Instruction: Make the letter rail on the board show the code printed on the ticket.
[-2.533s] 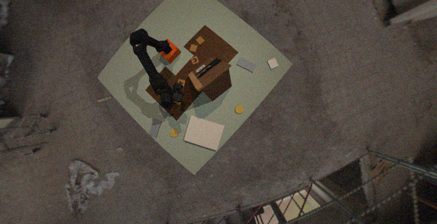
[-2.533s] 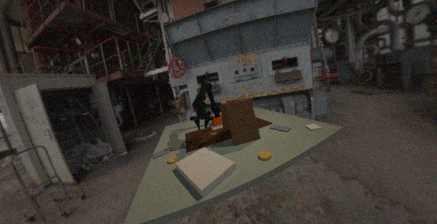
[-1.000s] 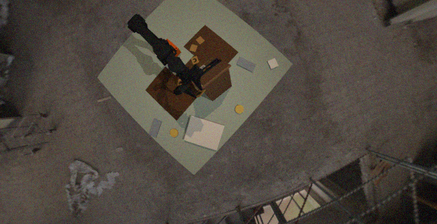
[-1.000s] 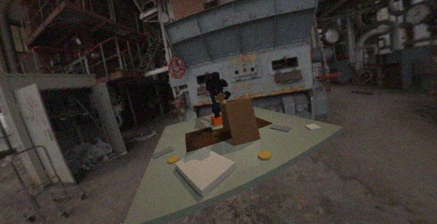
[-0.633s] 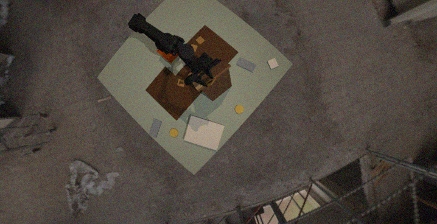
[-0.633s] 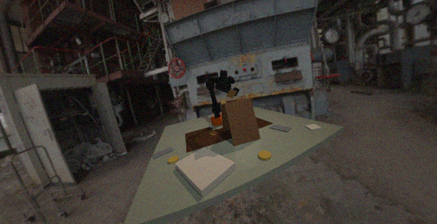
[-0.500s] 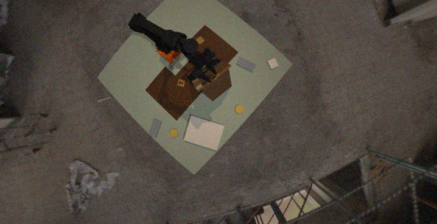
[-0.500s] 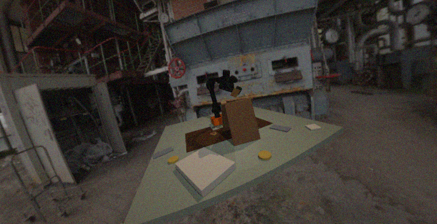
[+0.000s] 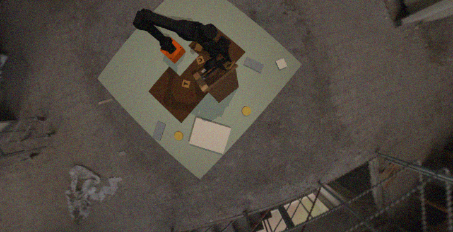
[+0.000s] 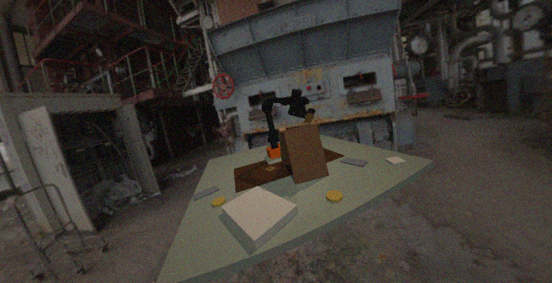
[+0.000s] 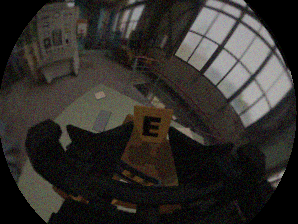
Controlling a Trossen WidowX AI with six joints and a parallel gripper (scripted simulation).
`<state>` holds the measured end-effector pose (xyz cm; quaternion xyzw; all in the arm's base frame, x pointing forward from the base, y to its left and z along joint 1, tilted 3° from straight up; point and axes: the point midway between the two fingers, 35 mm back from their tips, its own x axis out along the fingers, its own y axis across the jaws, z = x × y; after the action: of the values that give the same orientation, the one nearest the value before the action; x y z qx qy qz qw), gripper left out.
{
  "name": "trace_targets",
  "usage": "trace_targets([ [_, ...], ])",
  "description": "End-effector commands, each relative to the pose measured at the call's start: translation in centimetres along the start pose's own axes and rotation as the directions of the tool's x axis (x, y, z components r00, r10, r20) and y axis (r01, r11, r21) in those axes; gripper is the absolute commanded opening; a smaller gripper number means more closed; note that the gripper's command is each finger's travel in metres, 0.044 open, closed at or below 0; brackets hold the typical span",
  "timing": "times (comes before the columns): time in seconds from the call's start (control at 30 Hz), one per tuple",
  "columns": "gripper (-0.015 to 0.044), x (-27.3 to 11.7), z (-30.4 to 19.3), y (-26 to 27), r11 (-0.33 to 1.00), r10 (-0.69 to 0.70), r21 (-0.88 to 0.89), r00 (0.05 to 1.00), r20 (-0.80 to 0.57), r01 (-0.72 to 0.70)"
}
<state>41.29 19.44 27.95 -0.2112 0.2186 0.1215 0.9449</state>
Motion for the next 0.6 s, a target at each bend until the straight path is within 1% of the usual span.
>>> trace_targets([
  [0.0, 0.0, 0.5, -1.0, 3.1, 0.999, 0.022, 0.038, 0.999, -0.04, -0.02],
  [0.3, 0.0, 0.9, -2.7, 8.0, 0.988, 0.019, 0.153, 0.995, -0.1, -0.003],
  [0.57, 0.0, 0.6, -4.9, 13.3, 0.961, -0.009, 0.273, 0.988, -0.153, 0.051],
])
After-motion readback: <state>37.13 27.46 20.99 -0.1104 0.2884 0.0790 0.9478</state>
